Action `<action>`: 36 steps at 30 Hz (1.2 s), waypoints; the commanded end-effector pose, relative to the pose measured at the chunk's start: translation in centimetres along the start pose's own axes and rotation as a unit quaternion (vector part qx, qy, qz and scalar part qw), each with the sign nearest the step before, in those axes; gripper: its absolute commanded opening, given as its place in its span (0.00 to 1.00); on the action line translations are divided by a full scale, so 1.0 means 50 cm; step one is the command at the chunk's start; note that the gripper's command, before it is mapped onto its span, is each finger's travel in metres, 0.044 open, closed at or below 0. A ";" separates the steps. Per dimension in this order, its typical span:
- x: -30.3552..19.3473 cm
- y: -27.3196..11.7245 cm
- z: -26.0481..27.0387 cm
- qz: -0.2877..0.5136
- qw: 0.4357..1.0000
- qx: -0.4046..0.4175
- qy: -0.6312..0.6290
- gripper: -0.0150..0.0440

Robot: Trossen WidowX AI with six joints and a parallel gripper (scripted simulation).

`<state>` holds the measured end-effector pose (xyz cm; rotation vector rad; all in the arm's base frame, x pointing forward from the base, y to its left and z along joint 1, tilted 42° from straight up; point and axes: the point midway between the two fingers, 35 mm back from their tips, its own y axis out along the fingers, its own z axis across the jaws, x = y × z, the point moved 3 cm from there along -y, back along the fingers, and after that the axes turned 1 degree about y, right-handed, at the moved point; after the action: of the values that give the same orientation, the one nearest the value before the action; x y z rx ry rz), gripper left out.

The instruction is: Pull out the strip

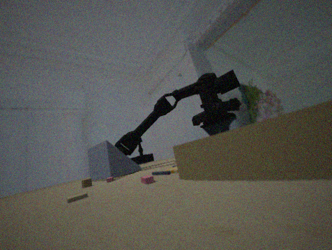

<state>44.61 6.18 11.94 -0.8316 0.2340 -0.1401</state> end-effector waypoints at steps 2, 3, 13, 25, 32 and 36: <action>-0.004 0.021 -0.001 0.004 1.000 0.001 0.004 0.68; -0.004 0.025 -0.001 0.004 1.000 0.001 0.004 0.68; -0.006 0.049 -0.001 0.004 1.000 0.001 0.004 0.68; -0.004 0.044 0.001 0.001 1.000 0.000 0.000 0.45; -0.008 0.040 -0.002 0.002 1.000 0.000 0.000 0.25; -0.031 0.016 -0.019 0.002 1.000 -0.001 0.001 0.25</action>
<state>43.91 7.25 10.66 -0.8315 0.2337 -0.1373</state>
